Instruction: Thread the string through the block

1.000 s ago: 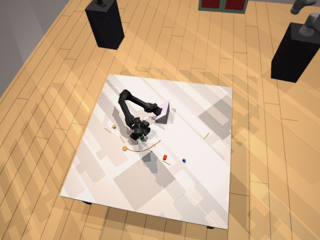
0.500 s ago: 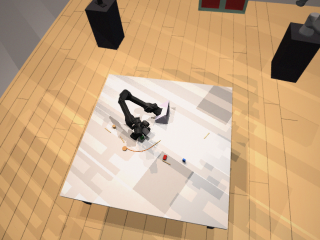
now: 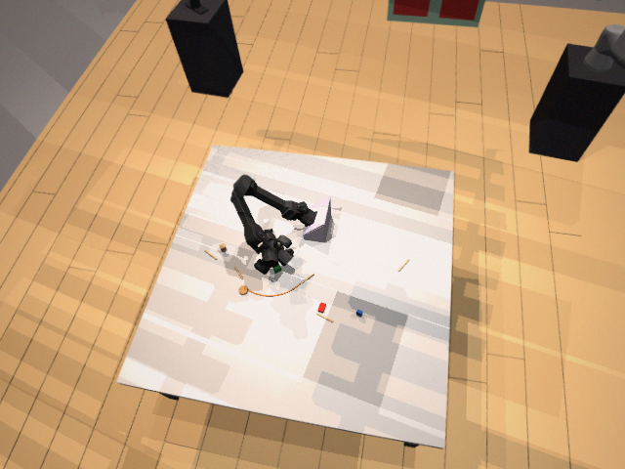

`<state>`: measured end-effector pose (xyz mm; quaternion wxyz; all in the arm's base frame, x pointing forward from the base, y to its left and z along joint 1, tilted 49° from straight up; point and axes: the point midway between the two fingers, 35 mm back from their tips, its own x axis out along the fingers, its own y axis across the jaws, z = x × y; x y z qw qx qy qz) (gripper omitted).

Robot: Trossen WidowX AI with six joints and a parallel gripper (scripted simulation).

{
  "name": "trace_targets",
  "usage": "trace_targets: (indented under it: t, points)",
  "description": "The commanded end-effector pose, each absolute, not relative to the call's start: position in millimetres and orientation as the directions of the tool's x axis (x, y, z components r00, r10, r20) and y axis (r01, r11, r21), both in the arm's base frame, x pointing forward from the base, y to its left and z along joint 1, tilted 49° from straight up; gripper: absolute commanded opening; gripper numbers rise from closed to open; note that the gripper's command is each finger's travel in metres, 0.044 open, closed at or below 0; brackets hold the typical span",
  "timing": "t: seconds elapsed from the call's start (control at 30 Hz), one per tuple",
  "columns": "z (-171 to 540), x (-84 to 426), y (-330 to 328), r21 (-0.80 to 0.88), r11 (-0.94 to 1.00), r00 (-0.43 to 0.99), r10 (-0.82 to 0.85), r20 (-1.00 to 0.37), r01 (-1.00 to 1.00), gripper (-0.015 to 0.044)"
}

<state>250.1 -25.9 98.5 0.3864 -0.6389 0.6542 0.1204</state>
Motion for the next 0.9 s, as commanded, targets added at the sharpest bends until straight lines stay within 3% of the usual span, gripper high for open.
trace_targets:
  t: [0.0,0.47,0.77,0.83,0.87]
  points:
    - [98.5,250.1,-25.9,-0.336,0.155,0.115,-0.743,-0.659,-0.929,0.0]
    - [98.5,250.1,-25.9,-0.336,0.155,0.115,-0.743,-0.659,-0.929,0.0]
    - [98.5,250.1,-25.9,-0.336,0.155,0.115,-0.743,-0.659,-0.929,0.0236]
    - [98.5,250.1,-25.9,-0.336,0.155,0.115,-0.743,-0.659,-0.929,0.0241]
    - [98.5,250.1,-25.9,-0.336,0.155,0.115,-0.743,-0.659,-0.929,0.0215]
